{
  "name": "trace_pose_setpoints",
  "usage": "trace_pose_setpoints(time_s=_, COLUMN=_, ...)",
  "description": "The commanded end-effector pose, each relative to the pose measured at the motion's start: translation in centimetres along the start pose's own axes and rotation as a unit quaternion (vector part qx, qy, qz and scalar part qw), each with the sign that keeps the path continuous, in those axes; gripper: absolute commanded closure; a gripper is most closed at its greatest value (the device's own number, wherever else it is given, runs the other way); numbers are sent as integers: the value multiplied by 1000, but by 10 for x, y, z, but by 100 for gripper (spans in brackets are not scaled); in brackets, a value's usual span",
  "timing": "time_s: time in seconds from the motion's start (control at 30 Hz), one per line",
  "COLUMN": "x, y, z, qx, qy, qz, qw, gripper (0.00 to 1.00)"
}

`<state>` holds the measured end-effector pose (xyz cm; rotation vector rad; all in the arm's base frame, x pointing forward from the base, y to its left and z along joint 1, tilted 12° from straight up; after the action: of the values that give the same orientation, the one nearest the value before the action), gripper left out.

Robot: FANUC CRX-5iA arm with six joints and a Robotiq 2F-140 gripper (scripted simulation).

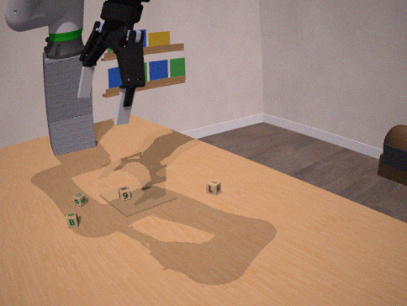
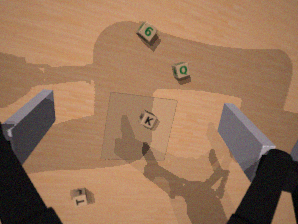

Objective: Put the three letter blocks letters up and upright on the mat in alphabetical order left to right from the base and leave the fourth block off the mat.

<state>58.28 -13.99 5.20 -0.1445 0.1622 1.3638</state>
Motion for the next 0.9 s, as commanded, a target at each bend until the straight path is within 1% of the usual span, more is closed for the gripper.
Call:
trace_pose_setpoints(time_s=0.0, x=-8, y=-4, z=-26, qx=-2, qy=11, qz=-69, qw=998, gripper=0)
trace_pose_setpoints(time_s=0.03, x=-9, y=-5, z=-32, qx=-3, qy=12, qz=-84, qw=996, gripper=0)
trace_pose_setpoints(time_s=0.07, x=-9, y=-5, z=-32, qx=-3, qy=12, qz=-84, qw=996, gripper=0)
trace_pose_setpoints(time_s=0.1, x=-13, y=-6, z=-44, qx=-3, qy=15, qz=-115, qw=993, gripper=0)
trace_pose_setpoints(time_s=0.37, x=-26, y=-7, z=-92, qx=-4, qy=25, qz=-233, qw=972, gripper=0)
trace_pose_setpoints(time_s=0.43, x=-26, y=-7, z=-92, qx=-4, qy=25, qz=-233, qw=972, gripper=0)
trace_pose_setpoints(time_s=0.5, x=-32, y=-6, z=-113, qx=-5, qy=29, qz=-283, qw=959, gripper=0)
trace_pose_setpoints(time_s=0.57, x=-33, y=-5, z=-116, qx=-5, qy=29, qz=-291, qw=956, gripper=0)
trace_pose_setpoints(time_s=0.63, x=-37, y=-4, z=-134, qx=-6, qy=32, qz=-334, qw=942, gripper=0)
trace_pose_setpoints(time_s=0.7, x=-40, y=-2, z=-146, qx=-7, qy=33, qz=-361, qw=932, gripper=0)
trace_pose_setpoints(time_s=0.77, x=-41, y=-2, z=-150, qx=-7, qy=34, qz=-370, qw=928, gripper=0)
trace_pose_setpoints(time_s=0.87, x=-45, y=2, z=-168, qx=-7, qy=35, qz=-411, qw=911, gripper=0)
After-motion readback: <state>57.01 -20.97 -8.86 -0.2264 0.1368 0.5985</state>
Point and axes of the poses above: the point where the finger pads meet when closed, its own z axis back along the fingers, its own y axis across the jaws, x = y × z, the point moved 2 cm from there along z, back along the fingers, and after that the axes turned 15 degrees about -z, right-handed, at the moved point
